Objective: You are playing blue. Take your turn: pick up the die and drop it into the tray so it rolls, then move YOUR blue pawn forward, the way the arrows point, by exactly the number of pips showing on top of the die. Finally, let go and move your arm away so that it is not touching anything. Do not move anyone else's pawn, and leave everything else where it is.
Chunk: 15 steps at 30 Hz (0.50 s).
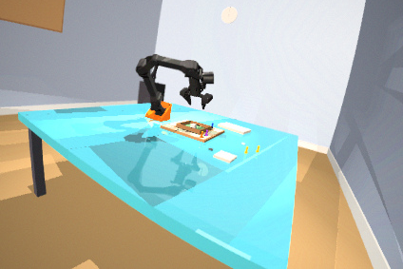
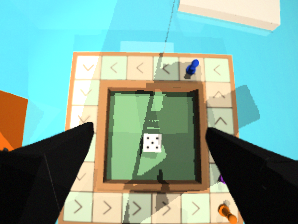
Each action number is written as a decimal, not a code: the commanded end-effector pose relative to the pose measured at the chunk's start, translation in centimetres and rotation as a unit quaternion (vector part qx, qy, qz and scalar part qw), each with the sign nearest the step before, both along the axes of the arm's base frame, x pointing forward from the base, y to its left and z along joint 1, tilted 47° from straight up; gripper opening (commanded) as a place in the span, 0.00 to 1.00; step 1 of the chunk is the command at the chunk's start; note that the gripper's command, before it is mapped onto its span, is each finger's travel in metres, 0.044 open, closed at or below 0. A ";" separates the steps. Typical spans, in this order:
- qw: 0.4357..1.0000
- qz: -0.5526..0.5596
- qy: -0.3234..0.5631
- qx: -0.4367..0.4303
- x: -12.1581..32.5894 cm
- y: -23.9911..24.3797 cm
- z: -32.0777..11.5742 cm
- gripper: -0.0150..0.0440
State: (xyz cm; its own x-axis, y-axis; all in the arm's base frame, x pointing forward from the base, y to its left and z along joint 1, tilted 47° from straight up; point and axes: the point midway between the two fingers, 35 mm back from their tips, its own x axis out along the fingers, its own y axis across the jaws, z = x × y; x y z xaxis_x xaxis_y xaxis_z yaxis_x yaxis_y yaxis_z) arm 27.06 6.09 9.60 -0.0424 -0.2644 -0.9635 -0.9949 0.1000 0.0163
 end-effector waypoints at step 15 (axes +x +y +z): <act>0.954 -0.156 -0.093 -0.239 2.0 0.7 -4.7 0.73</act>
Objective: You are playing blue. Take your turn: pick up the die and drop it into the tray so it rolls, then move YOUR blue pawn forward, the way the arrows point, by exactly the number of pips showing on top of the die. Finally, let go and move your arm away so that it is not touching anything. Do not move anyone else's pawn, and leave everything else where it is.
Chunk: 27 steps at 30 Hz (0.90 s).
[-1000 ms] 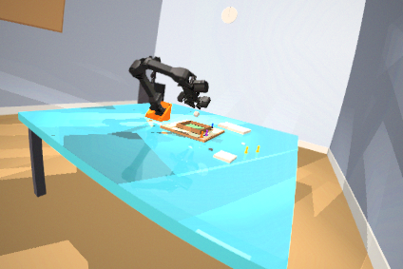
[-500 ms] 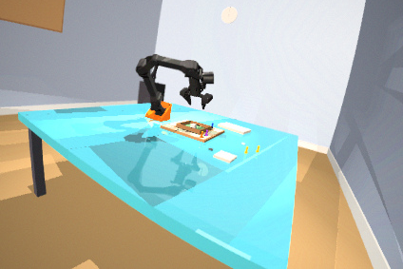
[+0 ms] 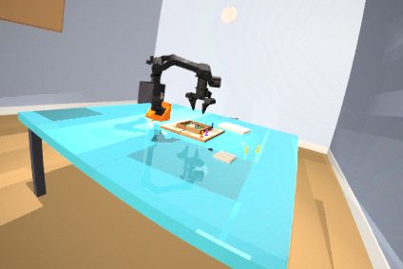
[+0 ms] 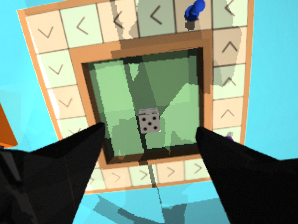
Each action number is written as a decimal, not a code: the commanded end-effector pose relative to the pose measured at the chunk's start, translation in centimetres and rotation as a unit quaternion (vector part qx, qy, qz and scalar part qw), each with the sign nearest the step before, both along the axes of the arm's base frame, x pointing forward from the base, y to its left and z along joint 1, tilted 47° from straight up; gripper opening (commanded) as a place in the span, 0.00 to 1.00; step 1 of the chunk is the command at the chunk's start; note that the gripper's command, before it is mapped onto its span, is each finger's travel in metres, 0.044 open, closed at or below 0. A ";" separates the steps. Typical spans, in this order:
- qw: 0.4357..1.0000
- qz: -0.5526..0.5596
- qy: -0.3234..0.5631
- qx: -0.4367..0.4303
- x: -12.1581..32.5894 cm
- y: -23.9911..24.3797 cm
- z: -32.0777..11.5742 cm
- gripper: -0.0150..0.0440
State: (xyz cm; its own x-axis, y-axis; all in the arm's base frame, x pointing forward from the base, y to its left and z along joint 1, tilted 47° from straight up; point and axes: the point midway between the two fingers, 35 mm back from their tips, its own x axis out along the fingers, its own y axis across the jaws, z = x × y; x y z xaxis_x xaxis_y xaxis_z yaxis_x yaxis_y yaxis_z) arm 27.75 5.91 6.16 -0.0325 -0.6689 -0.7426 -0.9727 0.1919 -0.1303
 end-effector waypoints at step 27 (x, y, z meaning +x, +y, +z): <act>0.697 -0.510 -0.502 -0.038 6.7 4.7 -9.1 0.59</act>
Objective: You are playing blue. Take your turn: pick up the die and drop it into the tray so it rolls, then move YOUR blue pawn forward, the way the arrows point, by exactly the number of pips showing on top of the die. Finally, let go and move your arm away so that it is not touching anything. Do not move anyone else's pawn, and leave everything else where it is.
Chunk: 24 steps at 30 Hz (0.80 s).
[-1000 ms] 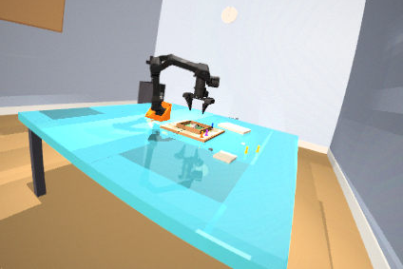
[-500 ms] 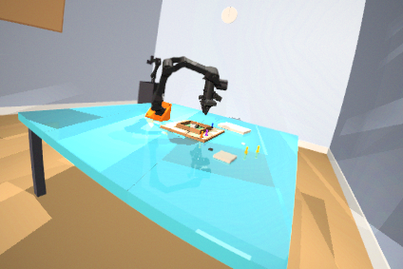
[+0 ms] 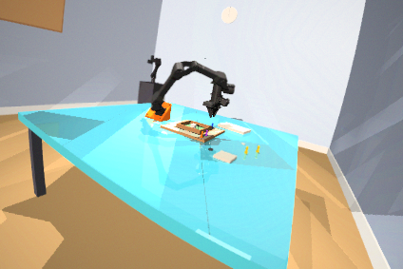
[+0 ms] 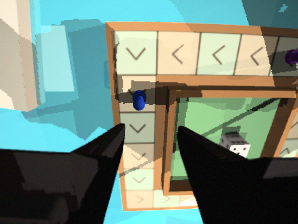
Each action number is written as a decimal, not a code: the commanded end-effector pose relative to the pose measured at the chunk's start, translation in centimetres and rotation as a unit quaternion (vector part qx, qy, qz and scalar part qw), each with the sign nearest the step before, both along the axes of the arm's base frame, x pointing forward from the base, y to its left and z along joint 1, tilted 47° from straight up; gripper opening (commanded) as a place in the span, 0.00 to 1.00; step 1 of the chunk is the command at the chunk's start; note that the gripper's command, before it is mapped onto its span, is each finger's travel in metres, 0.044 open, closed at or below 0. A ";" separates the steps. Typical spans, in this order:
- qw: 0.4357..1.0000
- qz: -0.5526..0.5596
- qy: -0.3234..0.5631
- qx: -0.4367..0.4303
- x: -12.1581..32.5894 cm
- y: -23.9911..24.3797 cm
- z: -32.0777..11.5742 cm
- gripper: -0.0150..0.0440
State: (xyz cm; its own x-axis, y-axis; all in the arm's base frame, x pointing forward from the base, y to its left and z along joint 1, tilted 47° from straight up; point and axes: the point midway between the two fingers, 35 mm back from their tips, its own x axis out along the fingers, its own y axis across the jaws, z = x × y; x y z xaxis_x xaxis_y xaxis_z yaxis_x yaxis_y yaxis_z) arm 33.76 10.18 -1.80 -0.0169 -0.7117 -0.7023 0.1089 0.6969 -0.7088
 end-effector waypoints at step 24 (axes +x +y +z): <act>0.997 -0.049 -0.056 -0.005 0.6 -1.4 -2.7 0.59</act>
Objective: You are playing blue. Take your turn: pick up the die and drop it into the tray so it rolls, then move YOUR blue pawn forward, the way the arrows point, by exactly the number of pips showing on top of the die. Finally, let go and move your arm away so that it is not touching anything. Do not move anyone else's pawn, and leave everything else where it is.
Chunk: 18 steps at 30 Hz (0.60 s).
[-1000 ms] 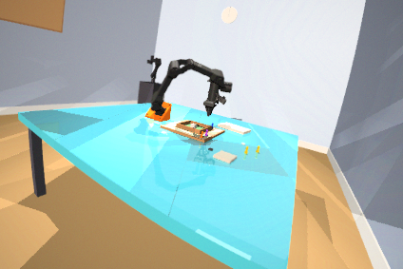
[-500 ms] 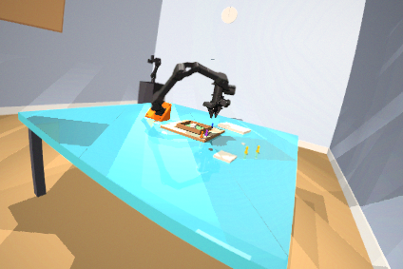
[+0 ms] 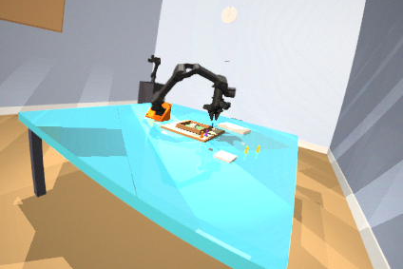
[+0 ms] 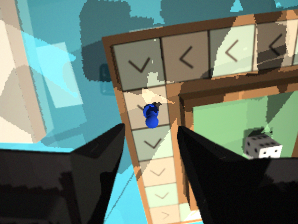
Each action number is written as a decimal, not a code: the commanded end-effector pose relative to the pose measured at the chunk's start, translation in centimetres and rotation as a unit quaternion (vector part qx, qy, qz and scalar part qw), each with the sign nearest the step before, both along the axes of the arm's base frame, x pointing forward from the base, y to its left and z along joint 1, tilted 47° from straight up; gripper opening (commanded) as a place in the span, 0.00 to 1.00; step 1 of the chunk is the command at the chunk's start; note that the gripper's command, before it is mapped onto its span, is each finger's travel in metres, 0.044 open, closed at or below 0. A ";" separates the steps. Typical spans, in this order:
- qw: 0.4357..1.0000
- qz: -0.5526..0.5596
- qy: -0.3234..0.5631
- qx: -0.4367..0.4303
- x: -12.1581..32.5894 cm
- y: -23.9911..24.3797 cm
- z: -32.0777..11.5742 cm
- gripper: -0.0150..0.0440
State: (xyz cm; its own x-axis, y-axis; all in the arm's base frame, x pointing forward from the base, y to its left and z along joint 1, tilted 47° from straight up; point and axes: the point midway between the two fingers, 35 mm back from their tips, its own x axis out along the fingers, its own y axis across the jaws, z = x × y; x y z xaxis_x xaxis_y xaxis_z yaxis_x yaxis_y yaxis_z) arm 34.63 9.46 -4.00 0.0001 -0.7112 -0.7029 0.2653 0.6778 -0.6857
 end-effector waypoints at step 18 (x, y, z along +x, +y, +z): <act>1.000 0.001 0.006 -0.005 -0.3 -2.7 -2.5 0.59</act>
